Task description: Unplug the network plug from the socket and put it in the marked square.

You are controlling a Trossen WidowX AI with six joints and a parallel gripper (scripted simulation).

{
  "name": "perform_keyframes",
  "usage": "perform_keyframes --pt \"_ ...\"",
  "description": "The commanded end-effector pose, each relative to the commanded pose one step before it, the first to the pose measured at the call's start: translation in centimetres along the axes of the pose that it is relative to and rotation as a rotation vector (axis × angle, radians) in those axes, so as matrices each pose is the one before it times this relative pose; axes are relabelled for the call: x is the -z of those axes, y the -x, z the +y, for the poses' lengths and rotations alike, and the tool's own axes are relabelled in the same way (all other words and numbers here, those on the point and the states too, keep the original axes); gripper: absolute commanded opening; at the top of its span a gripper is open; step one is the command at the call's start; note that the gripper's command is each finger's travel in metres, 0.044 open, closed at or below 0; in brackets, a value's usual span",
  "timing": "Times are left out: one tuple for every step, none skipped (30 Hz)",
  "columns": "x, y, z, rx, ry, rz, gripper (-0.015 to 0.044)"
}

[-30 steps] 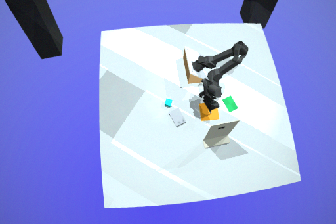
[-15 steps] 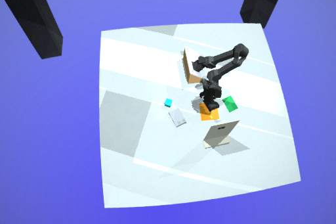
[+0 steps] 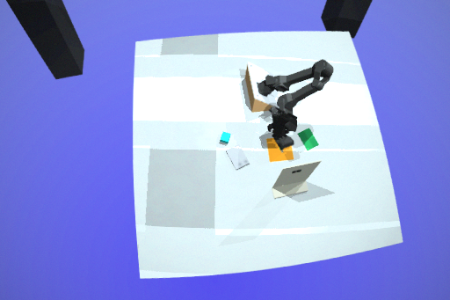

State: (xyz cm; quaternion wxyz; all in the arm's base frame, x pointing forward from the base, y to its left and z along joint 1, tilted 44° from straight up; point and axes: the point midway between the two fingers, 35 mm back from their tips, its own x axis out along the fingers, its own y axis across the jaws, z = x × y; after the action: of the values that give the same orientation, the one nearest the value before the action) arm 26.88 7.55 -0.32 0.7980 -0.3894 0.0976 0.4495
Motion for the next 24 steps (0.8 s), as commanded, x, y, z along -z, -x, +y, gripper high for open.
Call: perform_keyframes --pt "0.002 0.027 -0.006 -0.00001 0.0002 -0.00019 0.0000" --pt "0.000 0.000 0.000 0.00000 0.0000 0.00000 0.0000" --pt "0.000 0.000 0.000 0.00000 0.0000 0.00000 0.0026" --pt "0.000 0.000 0.000 0.00000 0.0000 0.00000 0.0053" --pt "0.000 0.000 0.000 0.00000 0.0000 0.00000 0.0079" --pt "0.000 0.000 0.000 0.00000 0.0000 0.00000 0.0105" --pt "0.000 0.000 0.000 0.00000 0.0000 0.00000 0.0131" --pt "0.000 0.000 0.000 0.00000 0.0000 0.00000 0.0156" --pt "0.000 0.000 0.000 0.00000 0.0000 0.00000 0.0156" --pt "0.000 0.000 0.000 0.00000 0.0000 0.00000 0.0156" --pt "0.000 0.000 0.000 0.00000 0.0000 0.00000 0.0156" --pt "0.000 0.000 0.000 0.00000 0.0000 0.00000 0.0156" --pt "0.002 0.013 -0.001 -0.00005 0.0000 0.00005 0.0156" --pt "0.005 0.040 -0.002 -0.00014 0.0000 0.00015 0.0156" --pt "0.009 0.066 -0.003 -0.00023 0.0000 0.00025 0.0156" --pt "0.010 0.080 -0.004 -0.00027 0.0000 0.00029 0.0156" --pt "0.010 0.080 -0.003 -0.00026 0.0000 0.00028 0.0156" --pt "0.009 0.080 -0.003 -0.00025 0.0000 0.00027 0.0156" --pt "0.009 0.080 -0.003 -0.00024 0.0000 0.00025 0.0156" --pt "0.009 0.080 -0.002 -0.00023 0.0000 0.00024 0.0156" --pt "0.008 0.080 -0.002 -0.00023 0.0000 0.00023 0.0156" --pt "0.008 0.080 -0.002 -0.00022 0.0000 0.00022 0.0156" --pt "0.007 0.080 -0.001 -0.00021 0.0000 0.00021 0.0156" --pt "0.007 0.080 -0.001 -0.00020 0.0000 0.00020 0.0156"
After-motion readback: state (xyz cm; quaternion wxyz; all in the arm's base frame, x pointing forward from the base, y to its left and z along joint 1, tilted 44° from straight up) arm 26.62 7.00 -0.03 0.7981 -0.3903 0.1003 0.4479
